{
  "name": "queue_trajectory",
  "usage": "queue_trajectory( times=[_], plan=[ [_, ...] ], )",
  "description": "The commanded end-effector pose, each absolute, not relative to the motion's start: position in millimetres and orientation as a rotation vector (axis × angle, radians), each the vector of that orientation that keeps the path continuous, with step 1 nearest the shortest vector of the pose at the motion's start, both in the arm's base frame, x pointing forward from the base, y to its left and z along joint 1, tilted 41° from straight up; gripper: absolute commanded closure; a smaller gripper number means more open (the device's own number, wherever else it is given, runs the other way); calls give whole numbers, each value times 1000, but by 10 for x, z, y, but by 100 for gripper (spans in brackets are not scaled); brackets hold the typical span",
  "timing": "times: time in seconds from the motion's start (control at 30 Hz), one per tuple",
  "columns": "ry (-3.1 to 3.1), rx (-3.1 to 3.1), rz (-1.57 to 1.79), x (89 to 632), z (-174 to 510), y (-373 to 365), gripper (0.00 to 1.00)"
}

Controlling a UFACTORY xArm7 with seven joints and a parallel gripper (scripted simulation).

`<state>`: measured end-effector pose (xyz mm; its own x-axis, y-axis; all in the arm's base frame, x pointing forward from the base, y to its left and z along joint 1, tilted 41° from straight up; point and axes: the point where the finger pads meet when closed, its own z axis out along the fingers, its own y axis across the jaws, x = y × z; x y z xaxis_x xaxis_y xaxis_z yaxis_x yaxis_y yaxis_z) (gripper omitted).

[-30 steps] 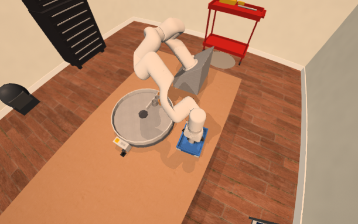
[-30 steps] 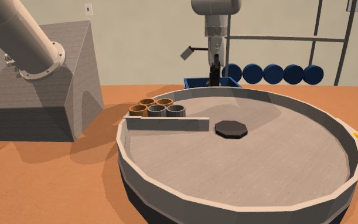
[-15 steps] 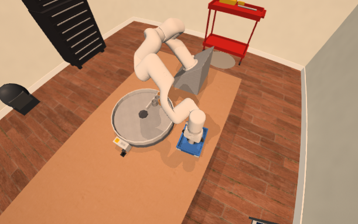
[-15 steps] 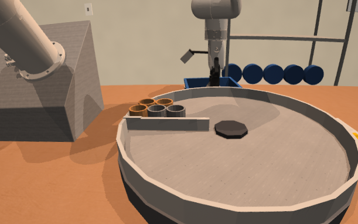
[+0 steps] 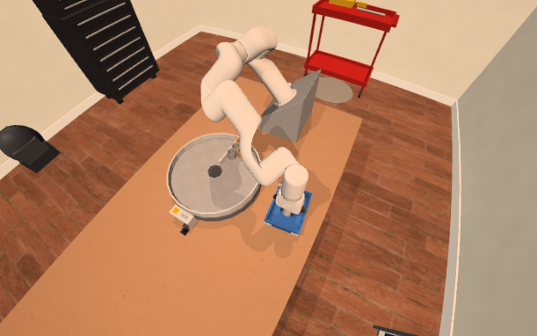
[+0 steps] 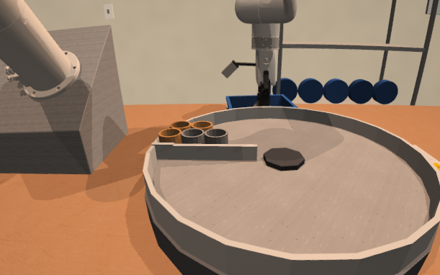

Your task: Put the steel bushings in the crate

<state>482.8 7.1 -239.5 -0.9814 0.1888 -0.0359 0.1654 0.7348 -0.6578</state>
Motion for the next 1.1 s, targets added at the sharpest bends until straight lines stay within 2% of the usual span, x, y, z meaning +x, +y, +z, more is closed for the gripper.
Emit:
queue_trajectory(
  times=[0.0, 1.07],
  plan=[
    [-2900, -295, 1089, 4845, -2386, 95, 100],
    [-2900, -295, 1089, 4843, -2427, 61, 100]
  ],
)
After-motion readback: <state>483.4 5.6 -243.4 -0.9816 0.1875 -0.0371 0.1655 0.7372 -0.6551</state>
